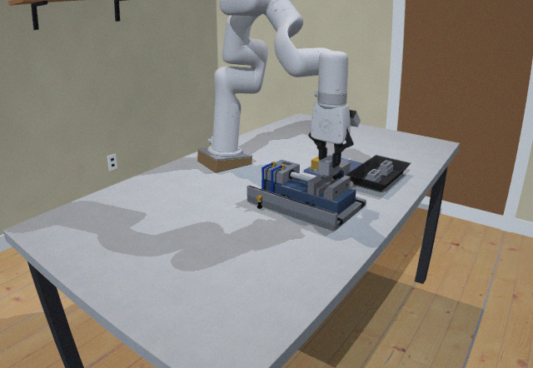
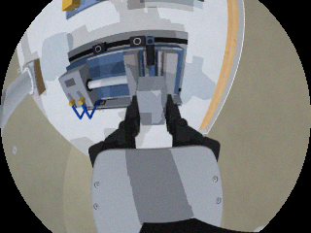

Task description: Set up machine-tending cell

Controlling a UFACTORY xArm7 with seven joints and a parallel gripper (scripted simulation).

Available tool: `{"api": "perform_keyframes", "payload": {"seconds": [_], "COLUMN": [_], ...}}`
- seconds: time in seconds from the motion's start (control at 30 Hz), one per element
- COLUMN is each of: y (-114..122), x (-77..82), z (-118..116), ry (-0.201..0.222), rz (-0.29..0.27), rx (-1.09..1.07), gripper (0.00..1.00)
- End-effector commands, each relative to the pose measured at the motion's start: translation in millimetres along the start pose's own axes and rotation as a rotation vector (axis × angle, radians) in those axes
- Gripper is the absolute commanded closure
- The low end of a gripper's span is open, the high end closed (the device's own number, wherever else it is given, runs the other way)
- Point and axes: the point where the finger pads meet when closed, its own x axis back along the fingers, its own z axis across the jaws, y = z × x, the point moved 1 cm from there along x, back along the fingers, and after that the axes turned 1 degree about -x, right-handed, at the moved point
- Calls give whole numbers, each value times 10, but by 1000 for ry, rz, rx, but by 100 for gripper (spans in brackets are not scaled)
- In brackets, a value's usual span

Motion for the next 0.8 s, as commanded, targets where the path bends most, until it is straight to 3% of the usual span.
{"api": "perform_keyframes", "payload": {"seconds": [0.0,0.77], "y": [3,-4], "x": [-3,-142], "z": [13,16], "ry": [4,4], "rz": [-2,-2], "rx": [0,0], "gripper": [100,100]}}
